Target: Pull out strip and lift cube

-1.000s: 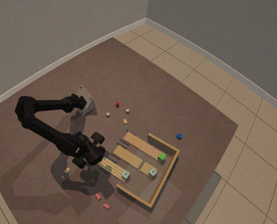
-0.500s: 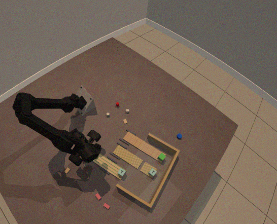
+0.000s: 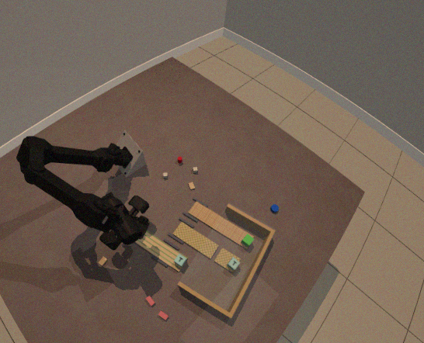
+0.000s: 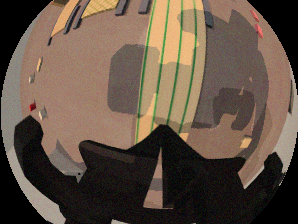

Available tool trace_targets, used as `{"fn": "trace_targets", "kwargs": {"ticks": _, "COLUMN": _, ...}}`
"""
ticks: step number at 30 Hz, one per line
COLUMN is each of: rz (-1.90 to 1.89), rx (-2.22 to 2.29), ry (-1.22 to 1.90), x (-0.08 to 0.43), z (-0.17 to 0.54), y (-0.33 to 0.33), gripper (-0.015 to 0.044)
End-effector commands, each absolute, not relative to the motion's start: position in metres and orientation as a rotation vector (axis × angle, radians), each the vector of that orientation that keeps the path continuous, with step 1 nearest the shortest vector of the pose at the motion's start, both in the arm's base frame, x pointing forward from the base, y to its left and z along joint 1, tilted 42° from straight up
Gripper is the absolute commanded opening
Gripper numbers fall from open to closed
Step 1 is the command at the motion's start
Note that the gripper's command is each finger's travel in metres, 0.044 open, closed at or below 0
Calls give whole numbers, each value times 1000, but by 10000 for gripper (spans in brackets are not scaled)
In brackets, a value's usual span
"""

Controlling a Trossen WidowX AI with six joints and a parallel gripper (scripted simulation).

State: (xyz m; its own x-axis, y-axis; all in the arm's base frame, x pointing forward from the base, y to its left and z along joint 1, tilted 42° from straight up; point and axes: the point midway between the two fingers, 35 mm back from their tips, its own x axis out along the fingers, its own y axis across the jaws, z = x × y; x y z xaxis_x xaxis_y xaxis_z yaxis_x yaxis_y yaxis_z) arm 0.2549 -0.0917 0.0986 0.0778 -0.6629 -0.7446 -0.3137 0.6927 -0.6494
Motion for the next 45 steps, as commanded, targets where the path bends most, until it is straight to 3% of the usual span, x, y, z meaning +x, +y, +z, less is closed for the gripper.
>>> {"fn": "trace_targets", "kwargs": {"ticks": 1, "rz": -316, "rx": -842, "ry": 1546, "x": 243, "z": 96, "y": -97, "gripper": 0}}
{"fn": "trace_targets", "kwargs": {"ticks": 21, "rz": -314, "rx": -840, "ry": 1547, "x": 242, "z": 131, "y": -68, "gripper": 0}}
{"fn": "trace_targets", "kwargs": {"ticks": 38, "rz": -331, "rx": -821, "ry": 1537, "x": 304, "z": 124, "y": -48, "gripper": 440}}
{"fn": "trace_targets", "kwargs": {"ticks": 45, "rz": -331, "rx": -820, "ry": 1536, "x": 328, "z": 122, "y": -40, "gripper": 440}}
